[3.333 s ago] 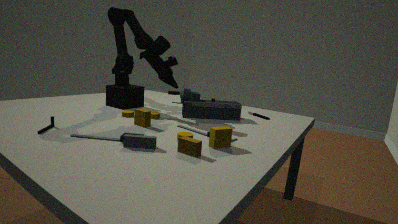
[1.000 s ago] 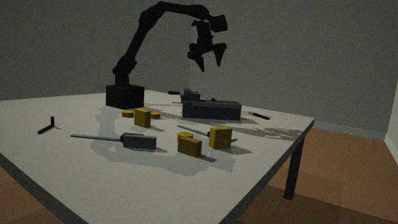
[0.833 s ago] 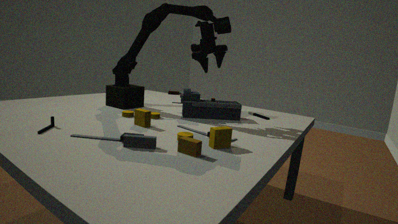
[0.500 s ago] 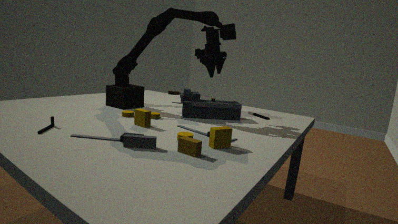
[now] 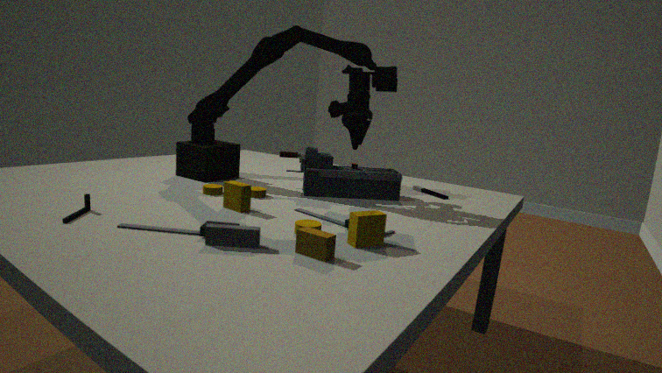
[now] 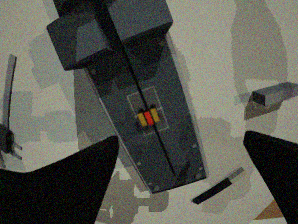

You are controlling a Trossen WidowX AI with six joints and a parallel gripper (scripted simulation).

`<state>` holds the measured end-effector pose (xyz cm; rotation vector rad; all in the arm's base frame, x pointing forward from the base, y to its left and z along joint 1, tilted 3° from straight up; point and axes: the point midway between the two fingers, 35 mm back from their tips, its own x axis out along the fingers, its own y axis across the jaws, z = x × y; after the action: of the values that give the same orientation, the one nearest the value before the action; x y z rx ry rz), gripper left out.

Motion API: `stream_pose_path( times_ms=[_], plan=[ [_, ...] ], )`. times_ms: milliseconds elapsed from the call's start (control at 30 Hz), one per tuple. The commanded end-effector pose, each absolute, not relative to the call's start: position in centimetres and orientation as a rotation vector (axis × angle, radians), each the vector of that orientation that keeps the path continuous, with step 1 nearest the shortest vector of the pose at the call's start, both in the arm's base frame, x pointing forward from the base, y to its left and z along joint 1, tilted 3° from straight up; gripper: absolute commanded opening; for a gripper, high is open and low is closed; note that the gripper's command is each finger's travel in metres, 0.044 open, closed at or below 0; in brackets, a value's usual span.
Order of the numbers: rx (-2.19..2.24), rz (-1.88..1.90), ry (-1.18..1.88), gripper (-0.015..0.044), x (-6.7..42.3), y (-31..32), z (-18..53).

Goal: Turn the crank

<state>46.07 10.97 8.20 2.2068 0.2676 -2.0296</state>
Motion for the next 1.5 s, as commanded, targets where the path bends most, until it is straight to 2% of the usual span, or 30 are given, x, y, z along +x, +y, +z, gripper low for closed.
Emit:
stream_pose_path(
  times_ms=[0,333,833,1467],
  plan=[
    [2.207,-2.015,0.271,0.044,46.1,10.9,8.4],
    [2.207,-2.014,0.271,0.044,46.1,10.9,8.5],
    [2.258,-2.006,0.254,0.044,45.6,11.1,14.6],
    [2.822,-2.3,-0.394,0.044,43.4,7.9,16.8]
  ],
)
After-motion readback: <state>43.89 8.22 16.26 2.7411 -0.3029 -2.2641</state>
